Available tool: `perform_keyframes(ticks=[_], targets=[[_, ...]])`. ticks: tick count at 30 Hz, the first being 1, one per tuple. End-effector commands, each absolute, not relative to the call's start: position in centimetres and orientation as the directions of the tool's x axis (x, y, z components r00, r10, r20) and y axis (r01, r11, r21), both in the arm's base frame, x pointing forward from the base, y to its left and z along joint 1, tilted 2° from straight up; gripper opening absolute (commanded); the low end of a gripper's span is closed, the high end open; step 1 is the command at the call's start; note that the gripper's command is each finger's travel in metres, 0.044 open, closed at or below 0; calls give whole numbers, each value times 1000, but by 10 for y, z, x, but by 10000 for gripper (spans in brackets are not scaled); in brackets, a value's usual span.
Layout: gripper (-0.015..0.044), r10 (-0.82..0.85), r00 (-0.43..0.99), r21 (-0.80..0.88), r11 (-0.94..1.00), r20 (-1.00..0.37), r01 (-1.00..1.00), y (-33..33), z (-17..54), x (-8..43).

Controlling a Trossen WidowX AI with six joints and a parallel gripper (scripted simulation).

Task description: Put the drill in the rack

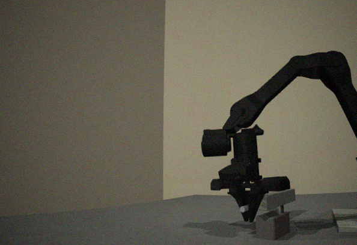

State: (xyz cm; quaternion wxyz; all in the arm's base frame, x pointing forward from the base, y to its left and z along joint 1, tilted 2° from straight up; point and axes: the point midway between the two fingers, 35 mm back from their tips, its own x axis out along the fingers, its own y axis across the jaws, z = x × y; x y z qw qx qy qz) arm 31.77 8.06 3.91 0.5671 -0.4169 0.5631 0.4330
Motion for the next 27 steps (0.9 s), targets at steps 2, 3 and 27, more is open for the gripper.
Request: perform_keyframes(ticks=[2, 3, 27], targets=[[0, 20, -8, 13, 278, -1000, -961, 81, 41, 318], [0, 20, -8, 13, 278, -1000, -961, 82, 40, 318], [0, 23, -7, 13, 277, -1000, -961, 114, 40, 328]])
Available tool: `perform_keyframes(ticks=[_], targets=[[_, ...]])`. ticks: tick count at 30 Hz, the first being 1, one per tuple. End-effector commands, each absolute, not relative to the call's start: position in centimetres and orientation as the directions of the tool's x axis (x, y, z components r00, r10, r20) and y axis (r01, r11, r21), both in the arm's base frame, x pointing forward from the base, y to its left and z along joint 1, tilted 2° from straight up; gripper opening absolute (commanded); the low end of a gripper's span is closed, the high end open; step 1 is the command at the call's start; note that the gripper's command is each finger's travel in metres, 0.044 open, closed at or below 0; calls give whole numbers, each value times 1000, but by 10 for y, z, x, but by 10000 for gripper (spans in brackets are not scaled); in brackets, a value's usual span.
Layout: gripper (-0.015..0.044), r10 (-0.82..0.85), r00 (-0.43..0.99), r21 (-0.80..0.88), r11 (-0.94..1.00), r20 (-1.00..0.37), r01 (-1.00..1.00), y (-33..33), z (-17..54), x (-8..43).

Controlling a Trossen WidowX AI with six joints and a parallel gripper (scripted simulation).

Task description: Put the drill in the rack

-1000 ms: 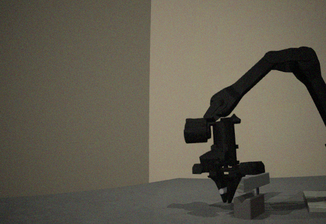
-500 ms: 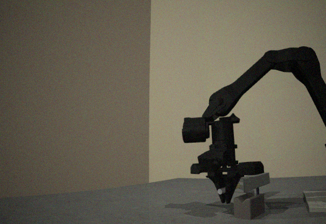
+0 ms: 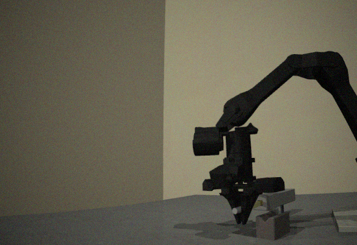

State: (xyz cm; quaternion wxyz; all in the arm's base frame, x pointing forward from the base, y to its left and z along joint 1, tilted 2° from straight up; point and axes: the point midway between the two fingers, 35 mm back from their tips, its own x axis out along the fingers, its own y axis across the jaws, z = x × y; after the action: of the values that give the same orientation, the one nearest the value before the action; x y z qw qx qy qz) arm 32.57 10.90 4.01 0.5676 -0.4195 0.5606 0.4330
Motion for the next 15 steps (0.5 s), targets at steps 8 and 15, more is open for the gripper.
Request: perform_keyframes(ticks=[8, 15], targets=[[0, 25, -7, 13, 277, -1000, -961, 127, 40, 331], [0, 25, -6, 13, 277, -1000, -961, 135, 41, 334]])
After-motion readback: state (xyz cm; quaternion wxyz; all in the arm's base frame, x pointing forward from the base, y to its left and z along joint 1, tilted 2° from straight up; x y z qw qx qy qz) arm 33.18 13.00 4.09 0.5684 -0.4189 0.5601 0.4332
